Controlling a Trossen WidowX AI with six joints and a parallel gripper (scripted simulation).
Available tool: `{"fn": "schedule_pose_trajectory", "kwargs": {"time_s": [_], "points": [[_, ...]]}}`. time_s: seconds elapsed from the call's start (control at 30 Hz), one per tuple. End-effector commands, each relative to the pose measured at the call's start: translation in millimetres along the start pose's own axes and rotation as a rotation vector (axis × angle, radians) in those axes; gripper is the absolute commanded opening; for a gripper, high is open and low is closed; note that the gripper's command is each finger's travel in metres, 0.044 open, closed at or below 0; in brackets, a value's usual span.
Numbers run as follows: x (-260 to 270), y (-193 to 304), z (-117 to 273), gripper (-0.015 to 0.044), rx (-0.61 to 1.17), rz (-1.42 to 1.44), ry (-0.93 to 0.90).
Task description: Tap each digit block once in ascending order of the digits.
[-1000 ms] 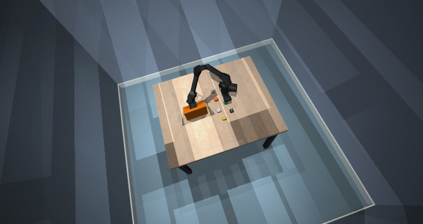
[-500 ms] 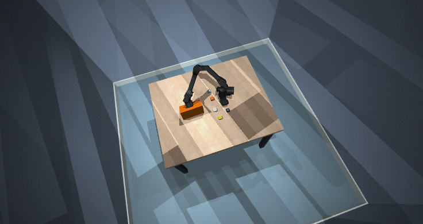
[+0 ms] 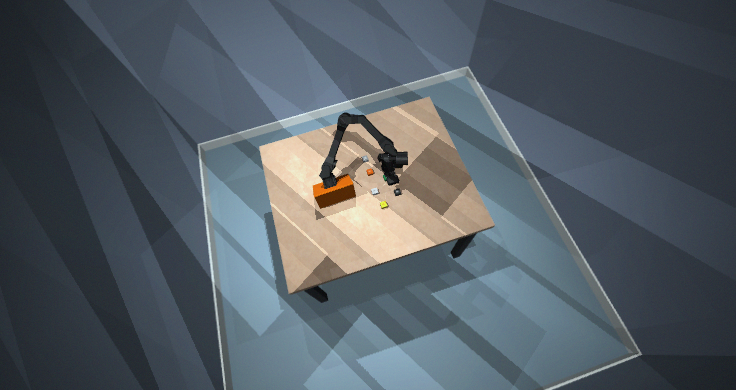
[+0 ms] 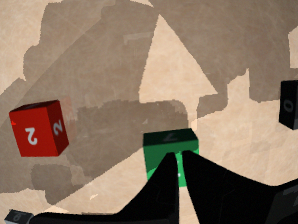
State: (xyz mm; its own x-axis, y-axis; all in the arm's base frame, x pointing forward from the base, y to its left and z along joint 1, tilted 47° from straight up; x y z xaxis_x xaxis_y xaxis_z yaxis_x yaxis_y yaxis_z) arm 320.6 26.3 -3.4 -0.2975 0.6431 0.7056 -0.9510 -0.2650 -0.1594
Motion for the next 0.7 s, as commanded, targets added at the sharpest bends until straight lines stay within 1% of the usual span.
{"fn": "schedule_pose_trajectory", "kwargs": {"time_s": [0.0,0.3,0.43,0.6,0.67], "points": [[0,3,-9,0.0020,0.006,-0.010,-0.011],[1,3,-12,0.0020,0.006,-0.010,-0.012],[0,3,16,0.0020,0.006,-0.010,-0.009],[0,3,21,0.0020,0.006,-0.011,-0.010],[-2,1,41,0.0020,0.006,-0.011,-0.006]]}}
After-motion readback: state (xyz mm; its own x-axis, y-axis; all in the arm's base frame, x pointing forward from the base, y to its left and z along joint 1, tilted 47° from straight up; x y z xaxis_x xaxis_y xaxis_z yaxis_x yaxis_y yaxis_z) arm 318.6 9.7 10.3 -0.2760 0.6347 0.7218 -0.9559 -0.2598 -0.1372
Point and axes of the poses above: the point midway between the two fingers, 35 mm back from their tips, its own z axis back along the fingers, its own x axis across the jaws, y = z × x, the point moved 5 cm from there along z, back along the fingers, and after that the axes turned 12 degrees about z, right-handed, at the moved point
